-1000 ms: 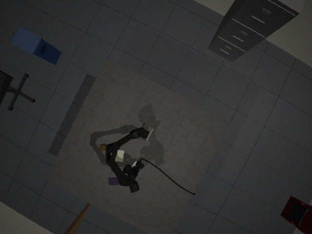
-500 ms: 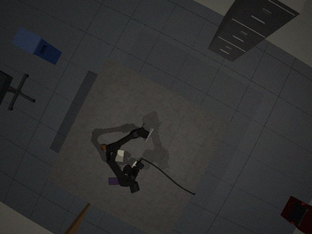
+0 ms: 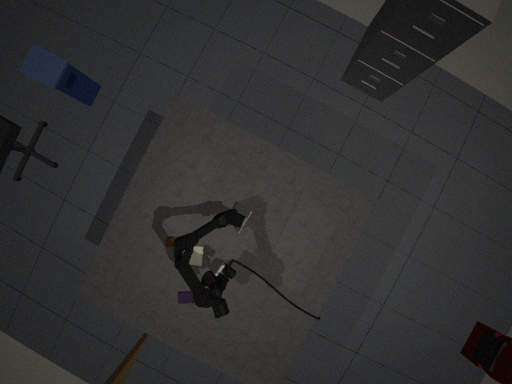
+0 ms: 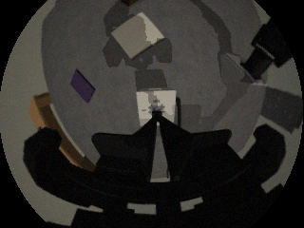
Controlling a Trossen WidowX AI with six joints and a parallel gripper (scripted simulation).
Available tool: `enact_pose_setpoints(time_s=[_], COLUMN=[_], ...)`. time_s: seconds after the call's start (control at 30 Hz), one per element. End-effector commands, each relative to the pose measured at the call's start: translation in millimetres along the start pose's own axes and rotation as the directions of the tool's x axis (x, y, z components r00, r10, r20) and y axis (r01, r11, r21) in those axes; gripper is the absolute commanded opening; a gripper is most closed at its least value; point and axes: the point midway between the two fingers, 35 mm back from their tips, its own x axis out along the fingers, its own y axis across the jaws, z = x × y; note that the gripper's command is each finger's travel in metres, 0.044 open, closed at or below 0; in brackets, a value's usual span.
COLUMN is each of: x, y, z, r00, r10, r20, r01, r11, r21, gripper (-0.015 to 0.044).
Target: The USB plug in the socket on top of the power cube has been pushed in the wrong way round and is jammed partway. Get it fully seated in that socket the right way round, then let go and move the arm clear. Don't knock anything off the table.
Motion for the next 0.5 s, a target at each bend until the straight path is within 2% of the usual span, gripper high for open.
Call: enact_pose_setpoints(time_s=[0.0, 0.47], x=[-2.9, -12.3], y=[0.4, 0.4], z=[-0.3, -0.4], r00=[1.0, 1.0], r10=[-0.003, -0.003], r20=[-0.003, -0.004], r01=[0.003, 0.003], r11=[1.0, 1.0], r21=[0.005, 0.005], gripper=[0.0, 0.0])
